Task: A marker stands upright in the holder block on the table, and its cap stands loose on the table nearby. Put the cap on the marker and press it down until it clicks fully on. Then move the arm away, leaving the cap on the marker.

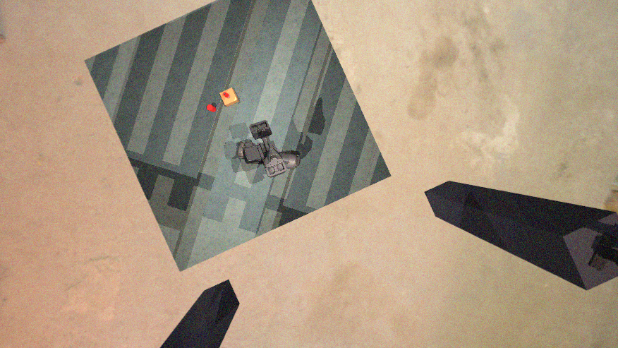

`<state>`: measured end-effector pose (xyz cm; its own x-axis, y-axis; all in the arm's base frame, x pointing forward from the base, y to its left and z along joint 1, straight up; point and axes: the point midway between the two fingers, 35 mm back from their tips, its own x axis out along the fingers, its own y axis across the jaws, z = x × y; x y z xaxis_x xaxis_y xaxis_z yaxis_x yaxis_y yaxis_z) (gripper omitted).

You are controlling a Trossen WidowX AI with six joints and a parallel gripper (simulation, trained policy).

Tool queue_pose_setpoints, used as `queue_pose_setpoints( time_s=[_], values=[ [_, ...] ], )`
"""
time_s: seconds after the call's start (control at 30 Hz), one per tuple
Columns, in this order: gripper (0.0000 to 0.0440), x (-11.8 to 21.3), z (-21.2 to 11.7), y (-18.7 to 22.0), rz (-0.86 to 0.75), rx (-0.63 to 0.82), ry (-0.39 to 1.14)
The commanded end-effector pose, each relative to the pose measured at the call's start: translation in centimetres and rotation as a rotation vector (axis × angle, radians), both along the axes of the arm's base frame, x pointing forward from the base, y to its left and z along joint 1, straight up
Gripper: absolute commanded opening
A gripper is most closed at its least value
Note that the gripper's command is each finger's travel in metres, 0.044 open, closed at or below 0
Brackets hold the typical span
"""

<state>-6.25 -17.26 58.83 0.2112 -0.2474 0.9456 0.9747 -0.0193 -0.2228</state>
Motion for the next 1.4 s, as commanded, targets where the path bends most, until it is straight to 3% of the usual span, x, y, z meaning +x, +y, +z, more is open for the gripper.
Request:
queue_pose_setpoints(
  time_s=[0.0,1.37],
  values=[
    [0.0288,0.7,0.1,1.1,0.014,-0.042,0.018],
    [0.0302,7.8,-2.4,12.5,0.171,-0.49,0.309]
  ],
)
